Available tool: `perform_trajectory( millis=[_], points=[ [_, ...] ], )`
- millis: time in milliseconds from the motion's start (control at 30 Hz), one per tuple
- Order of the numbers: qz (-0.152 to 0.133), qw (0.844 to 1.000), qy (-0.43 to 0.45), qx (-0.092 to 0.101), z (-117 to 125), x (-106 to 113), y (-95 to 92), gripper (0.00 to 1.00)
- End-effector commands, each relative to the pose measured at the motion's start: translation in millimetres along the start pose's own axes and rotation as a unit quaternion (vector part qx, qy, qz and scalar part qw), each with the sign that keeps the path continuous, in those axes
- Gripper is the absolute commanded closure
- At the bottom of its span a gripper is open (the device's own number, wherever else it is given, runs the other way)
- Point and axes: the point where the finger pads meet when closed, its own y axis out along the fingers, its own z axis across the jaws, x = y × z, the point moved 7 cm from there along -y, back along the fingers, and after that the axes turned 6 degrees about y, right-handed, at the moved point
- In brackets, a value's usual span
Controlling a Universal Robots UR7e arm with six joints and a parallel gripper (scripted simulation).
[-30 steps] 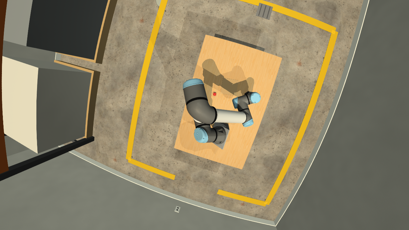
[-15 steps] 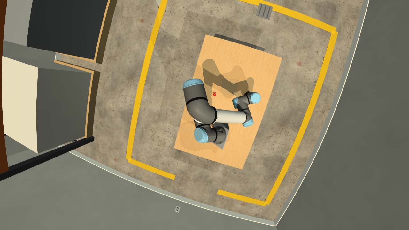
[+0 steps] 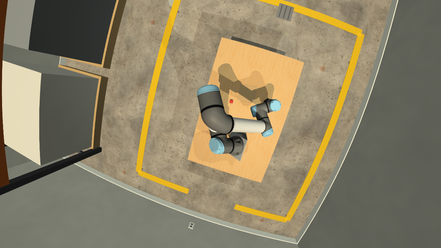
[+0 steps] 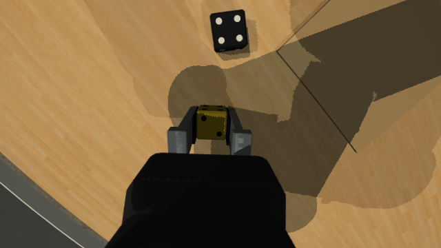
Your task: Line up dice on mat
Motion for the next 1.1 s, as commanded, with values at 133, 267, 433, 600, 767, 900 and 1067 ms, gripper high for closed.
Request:
perform_trajectory(
  millis=[133, 267, 433, 600, 767, 900, 1067],
  points=[
    [-0.002, 1.000, -0.001, 0.000, 0.0, 1.6, -17.0, 0.51],
    [-0.002, 1.000, -0.001, 0.000, 0.0, 1.6, -40.7, 0.51],
    [-0.002, 1.000, -0.001, 0.000, -0.1, 1.4, -74.6, 0.51],
    [-0.002, 1.000, -0.001, 0.000, -0.1, 1.3, -97.1, 0.51],
    [-0.002, 1.000, -0.001, 0.000, -0.1, 1.3, -101.6, 0.51],
    [-0.002, 1.000, 0.000, 0.000, -0.2, 1.0, -101.8, 0.51],
    [0.000, 1.000, 0.000, 0.000, 0.0, -0.1, -100.2, 0.51]
  ],
)
